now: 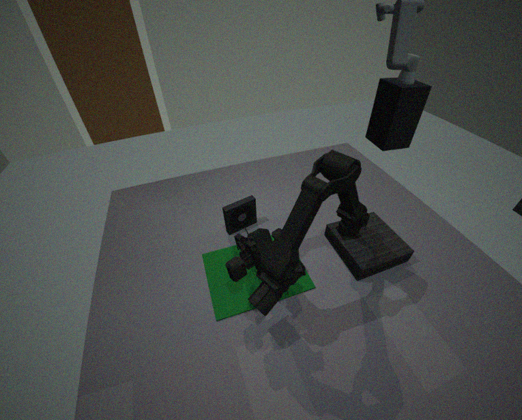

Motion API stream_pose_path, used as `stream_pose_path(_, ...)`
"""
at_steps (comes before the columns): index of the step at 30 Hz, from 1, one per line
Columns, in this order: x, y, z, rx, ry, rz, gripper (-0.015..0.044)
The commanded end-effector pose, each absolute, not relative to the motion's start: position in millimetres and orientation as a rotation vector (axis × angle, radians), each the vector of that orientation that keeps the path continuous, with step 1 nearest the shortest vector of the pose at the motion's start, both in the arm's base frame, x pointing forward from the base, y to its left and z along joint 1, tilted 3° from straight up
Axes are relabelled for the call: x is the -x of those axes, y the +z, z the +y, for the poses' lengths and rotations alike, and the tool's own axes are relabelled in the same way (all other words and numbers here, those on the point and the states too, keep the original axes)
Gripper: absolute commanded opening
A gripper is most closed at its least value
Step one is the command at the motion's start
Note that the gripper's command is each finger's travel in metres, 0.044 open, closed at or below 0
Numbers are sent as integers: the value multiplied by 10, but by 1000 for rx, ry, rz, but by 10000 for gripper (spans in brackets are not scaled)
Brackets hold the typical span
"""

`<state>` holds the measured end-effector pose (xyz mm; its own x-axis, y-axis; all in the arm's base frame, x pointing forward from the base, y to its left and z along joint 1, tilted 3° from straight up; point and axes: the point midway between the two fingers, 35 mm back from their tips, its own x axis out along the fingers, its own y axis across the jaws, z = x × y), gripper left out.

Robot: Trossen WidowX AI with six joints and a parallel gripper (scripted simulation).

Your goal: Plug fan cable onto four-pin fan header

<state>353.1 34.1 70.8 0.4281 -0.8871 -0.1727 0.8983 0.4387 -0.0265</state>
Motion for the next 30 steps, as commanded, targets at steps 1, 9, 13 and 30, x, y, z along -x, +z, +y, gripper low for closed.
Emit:
stream_pose_path(1,-3533,748,341,-76,-1117,171,0)
stream_pose_path(9,-3534,758,338,-77,-1120,177,0)
stream_pose_path(13,-3535,795,339,-79,-1119,172,0)
stream_pose_path(30,-3542,742,342,-81,-1119,171,0)
